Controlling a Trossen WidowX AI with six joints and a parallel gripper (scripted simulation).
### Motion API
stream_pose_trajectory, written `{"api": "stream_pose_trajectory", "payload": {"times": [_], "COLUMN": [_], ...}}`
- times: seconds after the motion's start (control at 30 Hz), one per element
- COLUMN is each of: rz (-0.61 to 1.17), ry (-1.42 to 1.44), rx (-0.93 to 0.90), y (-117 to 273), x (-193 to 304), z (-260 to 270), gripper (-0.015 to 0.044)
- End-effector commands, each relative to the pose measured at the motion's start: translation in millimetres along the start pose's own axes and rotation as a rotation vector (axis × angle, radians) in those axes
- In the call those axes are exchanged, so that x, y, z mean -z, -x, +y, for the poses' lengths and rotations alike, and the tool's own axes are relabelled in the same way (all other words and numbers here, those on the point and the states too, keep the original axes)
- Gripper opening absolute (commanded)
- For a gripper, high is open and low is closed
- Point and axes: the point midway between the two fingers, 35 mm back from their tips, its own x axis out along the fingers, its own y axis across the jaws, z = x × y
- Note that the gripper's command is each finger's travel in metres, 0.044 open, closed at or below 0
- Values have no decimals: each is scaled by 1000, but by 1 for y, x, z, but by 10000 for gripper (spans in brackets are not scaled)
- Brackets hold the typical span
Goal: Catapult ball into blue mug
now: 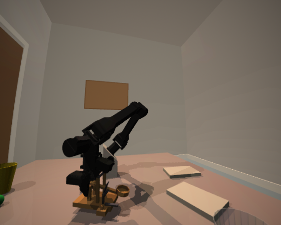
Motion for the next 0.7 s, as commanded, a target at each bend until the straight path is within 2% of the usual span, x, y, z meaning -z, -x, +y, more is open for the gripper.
{"api": "stream_pose_trajectory", "payload": {"times": [0.0, 0.5, 0.67], "rz": [-8, -1, -1], "ry": [-4, 1, 1], "rx": [14, 0, 0], "y": [-2, -16, -16], "x": [0, 0, 0], "z": [-2, 0, 0], "gripper": [0, 0, 131]}}
